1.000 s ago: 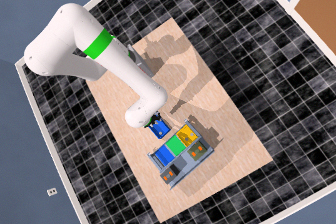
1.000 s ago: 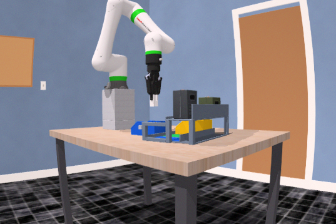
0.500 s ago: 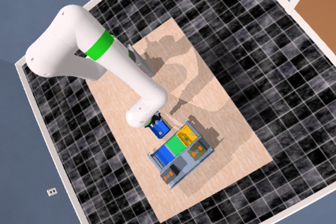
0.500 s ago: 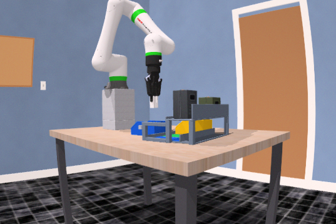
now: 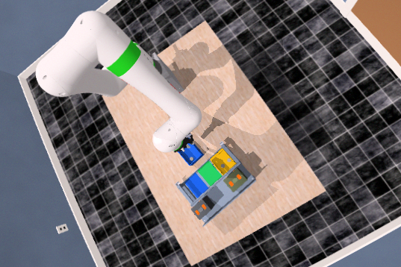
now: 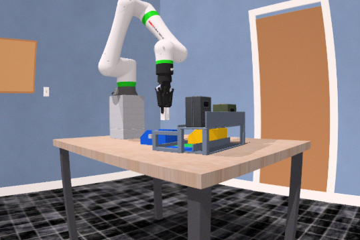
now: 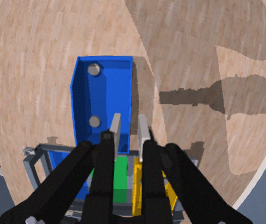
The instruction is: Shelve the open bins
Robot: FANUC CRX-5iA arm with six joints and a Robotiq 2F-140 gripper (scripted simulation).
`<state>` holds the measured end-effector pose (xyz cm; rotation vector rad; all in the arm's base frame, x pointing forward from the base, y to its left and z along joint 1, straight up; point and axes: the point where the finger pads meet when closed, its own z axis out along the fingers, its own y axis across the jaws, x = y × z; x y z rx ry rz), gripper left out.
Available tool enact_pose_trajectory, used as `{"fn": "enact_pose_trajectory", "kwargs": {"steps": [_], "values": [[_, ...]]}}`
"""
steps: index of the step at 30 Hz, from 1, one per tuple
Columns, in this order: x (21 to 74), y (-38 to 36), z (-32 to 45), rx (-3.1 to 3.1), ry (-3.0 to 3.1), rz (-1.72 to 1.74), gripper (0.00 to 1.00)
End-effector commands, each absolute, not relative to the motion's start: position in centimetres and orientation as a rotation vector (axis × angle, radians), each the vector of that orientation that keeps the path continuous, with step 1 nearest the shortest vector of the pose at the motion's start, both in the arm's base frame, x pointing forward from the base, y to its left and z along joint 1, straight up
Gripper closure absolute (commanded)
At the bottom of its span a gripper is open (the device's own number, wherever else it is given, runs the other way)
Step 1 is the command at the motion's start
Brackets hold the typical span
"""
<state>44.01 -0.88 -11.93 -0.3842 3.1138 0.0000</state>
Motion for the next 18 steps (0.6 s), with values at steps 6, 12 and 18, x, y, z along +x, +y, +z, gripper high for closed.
{"fn": "enact_pose_trajectory", "kwargs": {"steps": [6,12,18], "values": [[44.0,-0.9,-13.5,-0.384,3.113,0.000,0.85],[44.0,-0.9,-14.4,-0.384,3.113,0.000,0.85],[44.0,-0.9,-15.1,-0.384,3.113,0.000,0.85]]}}
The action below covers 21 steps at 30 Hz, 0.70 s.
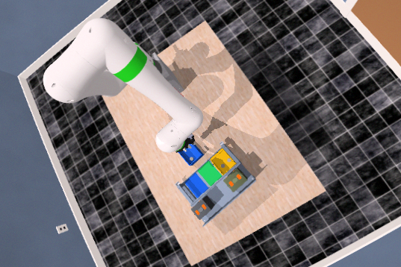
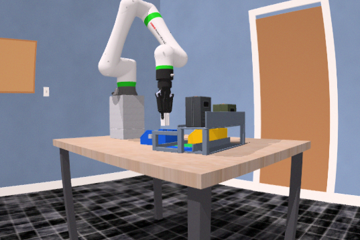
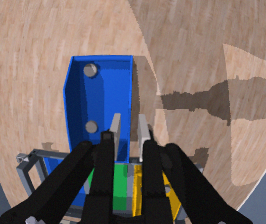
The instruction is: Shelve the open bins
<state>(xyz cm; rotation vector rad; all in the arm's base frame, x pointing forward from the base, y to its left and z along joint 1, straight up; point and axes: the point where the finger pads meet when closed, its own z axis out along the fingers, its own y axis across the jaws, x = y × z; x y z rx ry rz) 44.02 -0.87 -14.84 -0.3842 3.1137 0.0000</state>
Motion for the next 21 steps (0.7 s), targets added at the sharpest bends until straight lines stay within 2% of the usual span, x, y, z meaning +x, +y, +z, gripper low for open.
{"fn": "enact_pose_trajectory", "kwargs": {"steps": [1,21], "values": [[44.05,-0.87,-15.23,-0.384,3.113,0.000,0.85],[44.05,-0.87,-15.60,-0.384,3.113,0.000,0.85]]}}
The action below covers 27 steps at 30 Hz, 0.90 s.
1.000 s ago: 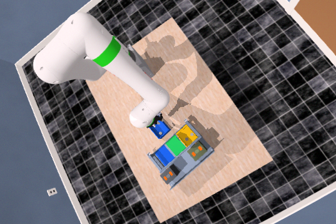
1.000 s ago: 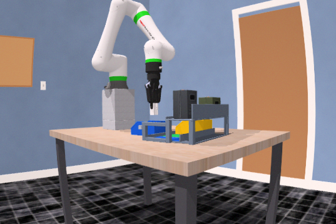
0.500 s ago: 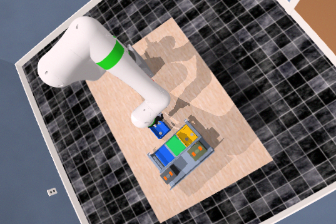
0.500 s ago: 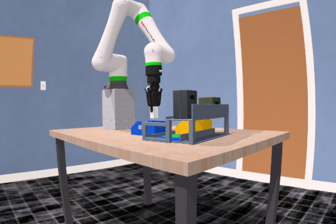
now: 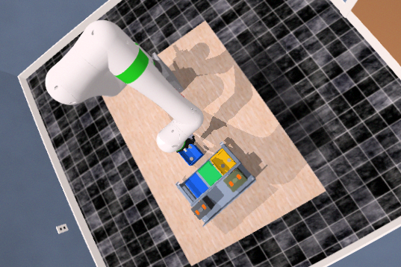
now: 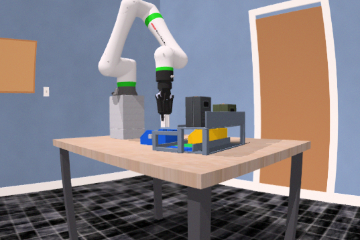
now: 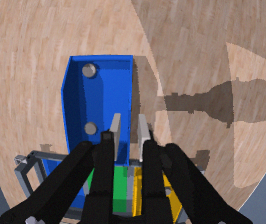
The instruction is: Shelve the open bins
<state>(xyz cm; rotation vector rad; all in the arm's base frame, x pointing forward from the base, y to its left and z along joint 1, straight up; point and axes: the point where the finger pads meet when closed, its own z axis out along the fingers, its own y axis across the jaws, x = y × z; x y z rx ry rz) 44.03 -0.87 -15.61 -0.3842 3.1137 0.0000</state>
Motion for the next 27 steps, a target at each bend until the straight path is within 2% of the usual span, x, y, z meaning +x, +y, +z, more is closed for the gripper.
{"fn": "enact_pose_trajectory", "kwargs": {"steps": [1,27], "values": [[44.05,-0.87,-15.60,-0.384,3.113,0.000,0.85],[44.05,-0.87,-16.15,-0.384,3.113,0.000,0.85]]}}
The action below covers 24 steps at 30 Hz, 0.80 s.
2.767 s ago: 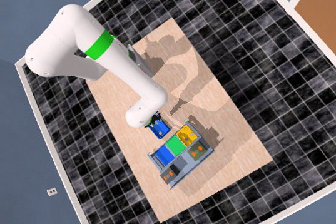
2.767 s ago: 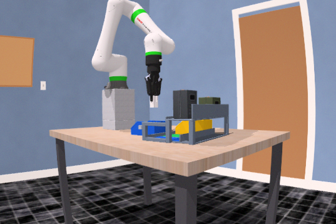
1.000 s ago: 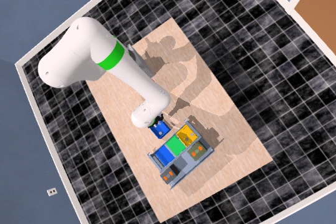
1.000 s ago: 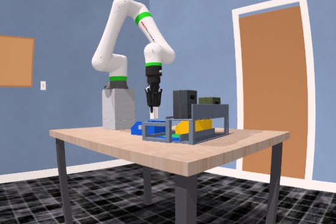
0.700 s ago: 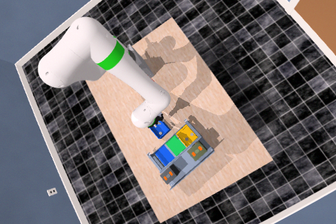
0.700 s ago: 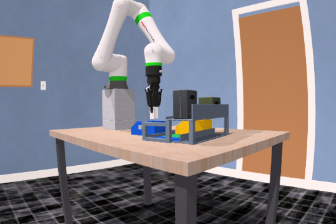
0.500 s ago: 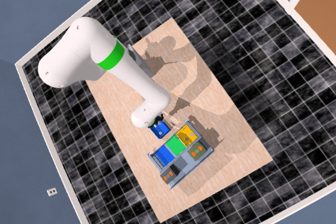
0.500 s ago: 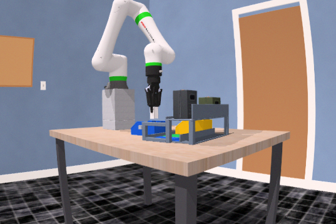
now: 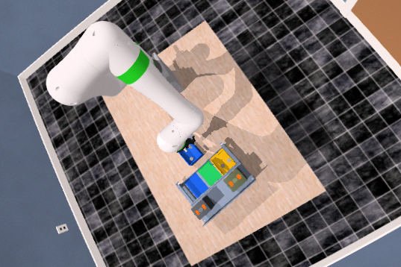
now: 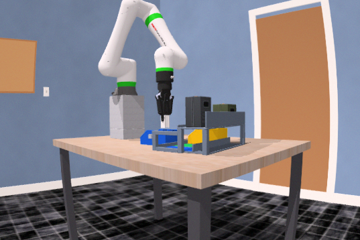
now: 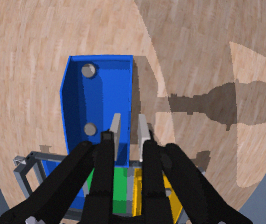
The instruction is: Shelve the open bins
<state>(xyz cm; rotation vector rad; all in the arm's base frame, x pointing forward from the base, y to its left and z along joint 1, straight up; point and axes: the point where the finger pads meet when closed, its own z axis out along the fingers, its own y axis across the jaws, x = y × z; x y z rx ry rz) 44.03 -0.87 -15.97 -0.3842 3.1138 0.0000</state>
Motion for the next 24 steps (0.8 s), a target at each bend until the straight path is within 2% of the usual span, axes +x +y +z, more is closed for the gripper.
{"fn": "enact_pose_trajectory", "kwargs": {"steps": [1,24], "values": [[44.1,-0.9,-16.2,-0.384,3.113,0.000,0.85],[44.1,-0.9,-18.9,-0.384,3.113,0.000,0.85]]}}
